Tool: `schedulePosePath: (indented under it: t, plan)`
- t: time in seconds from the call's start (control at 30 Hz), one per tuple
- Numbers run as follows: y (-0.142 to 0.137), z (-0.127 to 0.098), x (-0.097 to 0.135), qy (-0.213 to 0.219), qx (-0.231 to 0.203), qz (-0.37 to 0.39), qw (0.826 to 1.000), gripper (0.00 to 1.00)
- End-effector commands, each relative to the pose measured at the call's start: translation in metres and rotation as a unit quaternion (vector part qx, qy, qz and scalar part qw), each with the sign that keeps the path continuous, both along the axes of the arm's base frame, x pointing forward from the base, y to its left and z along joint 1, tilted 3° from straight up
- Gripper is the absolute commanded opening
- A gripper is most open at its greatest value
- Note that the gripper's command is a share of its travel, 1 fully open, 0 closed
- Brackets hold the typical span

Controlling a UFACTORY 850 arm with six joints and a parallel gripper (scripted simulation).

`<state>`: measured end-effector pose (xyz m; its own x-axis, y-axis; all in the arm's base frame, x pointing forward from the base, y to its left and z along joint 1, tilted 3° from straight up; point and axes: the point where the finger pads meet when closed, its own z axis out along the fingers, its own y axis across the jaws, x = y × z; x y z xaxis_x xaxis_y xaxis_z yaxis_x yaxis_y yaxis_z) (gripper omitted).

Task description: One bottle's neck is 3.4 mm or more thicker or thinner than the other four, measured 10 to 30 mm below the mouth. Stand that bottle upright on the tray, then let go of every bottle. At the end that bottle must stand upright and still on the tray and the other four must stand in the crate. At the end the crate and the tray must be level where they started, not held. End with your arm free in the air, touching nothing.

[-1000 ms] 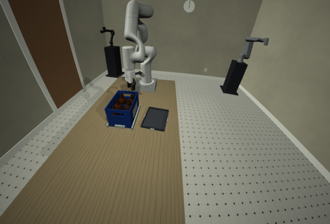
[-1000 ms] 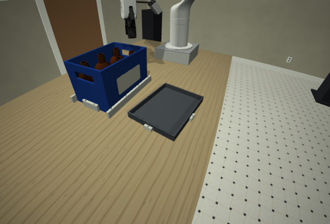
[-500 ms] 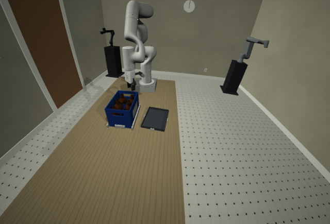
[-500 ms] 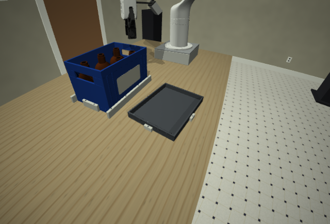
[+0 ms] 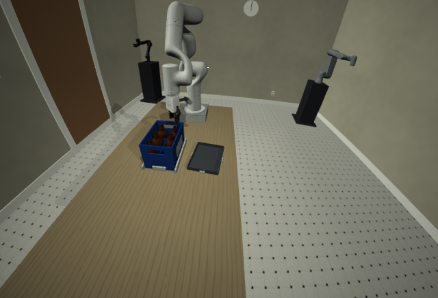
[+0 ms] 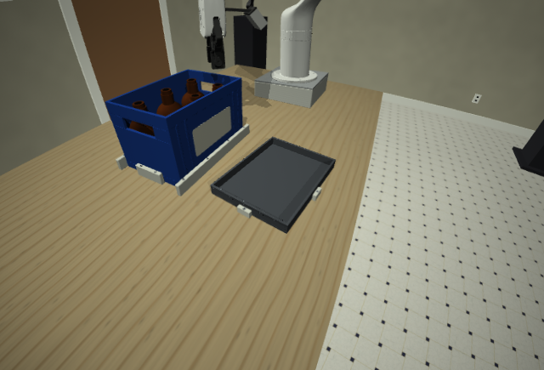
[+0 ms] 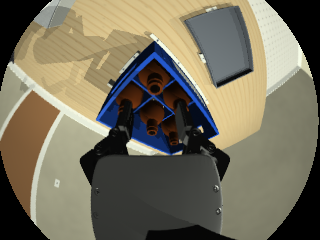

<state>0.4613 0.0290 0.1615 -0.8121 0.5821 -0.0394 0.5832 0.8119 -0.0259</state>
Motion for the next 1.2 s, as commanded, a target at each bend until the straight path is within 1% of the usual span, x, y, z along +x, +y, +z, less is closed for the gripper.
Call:
schedulePosePath:
  t: [0.0,0.57,1.17]
  plan:
    - [0.0,-0.006,0.001,-0.001,0.0,0.0,1.0,0.65]
    - [-0.001,-0.024,0.001,-0.001,0.0,0.0,1.0,0.65]
    - [-0.001,-0.031,0.002,-0.001,0.0,0.0,1.0,0.65]
